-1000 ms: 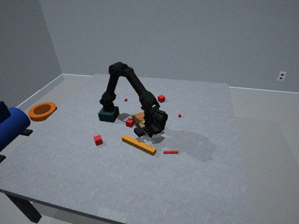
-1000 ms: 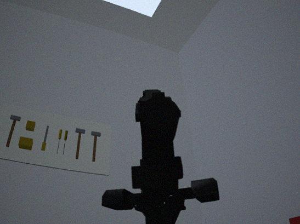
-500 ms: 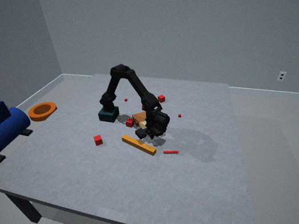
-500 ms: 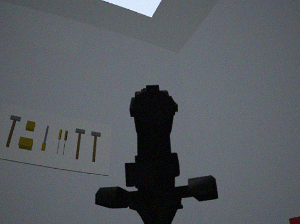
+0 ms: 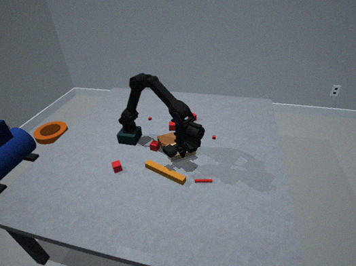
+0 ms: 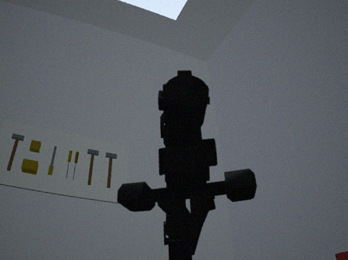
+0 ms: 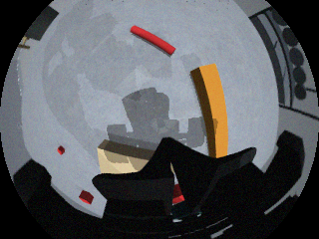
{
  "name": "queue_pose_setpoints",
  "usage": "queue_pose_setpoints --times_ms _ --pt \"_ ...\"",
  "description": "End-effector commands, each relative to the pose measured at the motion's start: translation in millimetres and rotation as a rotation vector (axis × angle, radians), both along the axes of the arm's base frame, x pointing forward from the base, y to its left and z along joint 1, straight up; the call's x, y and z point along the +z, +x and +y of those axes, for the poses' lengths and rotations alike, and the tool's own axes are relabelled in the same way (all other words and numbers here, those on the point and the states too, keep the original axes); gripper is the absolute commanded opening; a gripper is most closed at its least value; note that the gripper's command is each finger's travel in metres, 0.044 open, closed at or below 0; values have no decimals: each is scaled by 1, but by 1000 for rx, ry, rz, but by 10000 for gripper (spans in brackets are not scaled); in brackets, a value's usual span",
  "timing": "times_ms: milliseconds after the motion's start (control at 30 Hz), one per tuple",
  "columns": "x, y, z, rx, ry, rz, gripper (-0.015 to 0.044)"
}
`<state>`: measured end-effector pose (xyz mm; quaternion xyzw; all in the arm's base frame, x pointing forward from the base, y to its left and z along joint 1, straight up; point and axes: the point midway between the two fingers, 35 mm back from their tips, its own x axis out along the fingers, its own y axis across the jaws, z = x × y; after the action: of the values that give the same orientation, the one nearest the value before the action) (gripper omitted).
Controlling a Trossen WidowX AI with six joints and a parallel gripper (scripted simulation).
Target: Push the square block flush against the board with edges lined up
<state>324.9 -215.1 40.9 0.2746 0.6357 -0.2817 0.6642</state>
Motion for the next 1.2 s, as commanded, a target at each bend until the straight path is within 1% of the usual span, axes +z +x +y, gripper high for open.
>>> queue_pose_setpoints --times_ms 0,733,1067,1167 --pt "0 11 15 133 -2 5 0" --pt "2 55 104 897 -16 18 0" --pt "3 67 144 1217 -22 22 0" --pt "3 68 150 1261 -23 23 0"
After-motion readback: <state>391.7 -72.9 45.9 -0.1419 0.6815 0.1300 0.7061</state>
